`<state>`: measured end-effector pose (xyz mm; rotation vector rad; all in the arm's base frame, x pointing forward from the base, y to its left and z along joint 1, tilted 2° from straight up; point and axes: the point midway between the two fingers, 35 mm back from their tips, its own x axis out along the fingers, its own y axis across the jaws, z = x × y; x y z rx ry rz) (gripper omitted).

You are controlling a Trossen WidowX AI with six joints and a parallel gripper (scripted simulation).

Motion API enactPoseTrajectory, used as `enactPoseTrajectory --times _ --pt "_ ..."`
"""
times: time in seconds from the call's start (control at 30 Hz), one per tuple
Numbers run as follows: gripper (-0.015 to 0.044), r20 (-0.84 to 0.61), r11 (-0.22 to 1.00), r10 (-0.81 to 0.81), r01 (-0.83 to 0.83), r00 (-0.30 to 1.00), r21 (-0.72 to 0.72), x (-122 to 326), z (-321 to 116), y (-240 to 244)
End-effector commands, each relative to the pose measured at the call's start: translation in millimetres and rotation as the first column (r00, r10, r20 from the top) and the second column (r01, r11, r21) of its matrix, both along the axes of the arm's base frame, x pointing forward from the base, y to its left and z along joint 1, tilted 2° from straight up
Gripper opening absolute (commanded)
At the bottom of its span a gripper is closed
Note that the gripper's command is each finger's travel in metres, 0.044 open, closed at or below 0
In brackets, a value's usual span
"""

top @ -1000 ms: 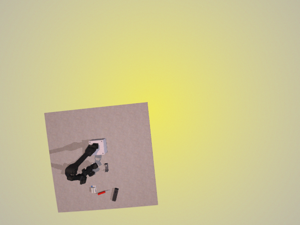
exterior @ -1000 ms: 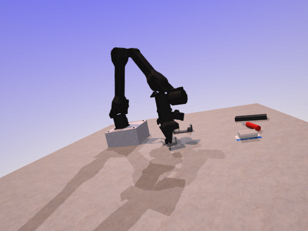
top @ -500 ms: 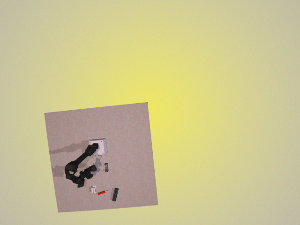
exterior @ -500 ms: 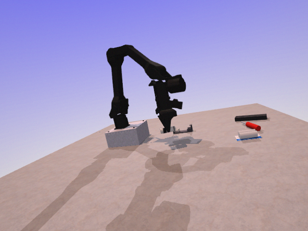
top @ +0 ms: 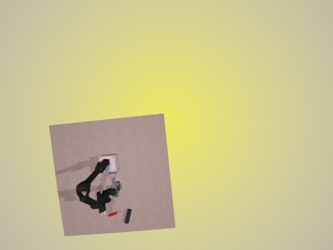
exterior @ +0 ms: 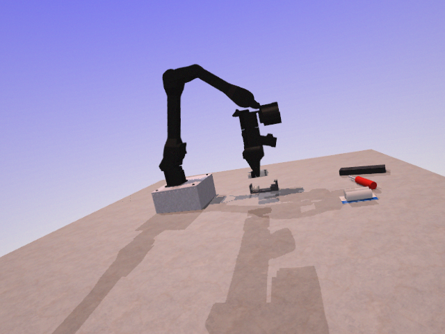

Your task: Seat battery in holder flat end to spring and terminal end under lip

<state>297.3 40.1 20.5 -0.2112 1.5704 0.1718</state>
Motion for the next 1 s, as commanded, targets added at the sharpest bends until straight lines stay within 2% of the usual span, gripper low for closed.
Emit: enactPoseTrajectory --times 0.0,0.2,0.33,0.97 --pt "0.0071 0.007 0.998 -0.066 0.065 0.998 0.007 2.4 5.7 29.4" --pt "0.0071 0.01 0.989 -0.146 0.146 0.989 0.004 -2.2 10.1 63.6" --pt "0.0071 0.018 0.989 -0.148 0.148 0.989 0.005 -2.0 8.5 64.6" --pt "0.0071 0.242 0.989 -0.143 0.131 0.96 0.065 4.9 -28.6 63.2"
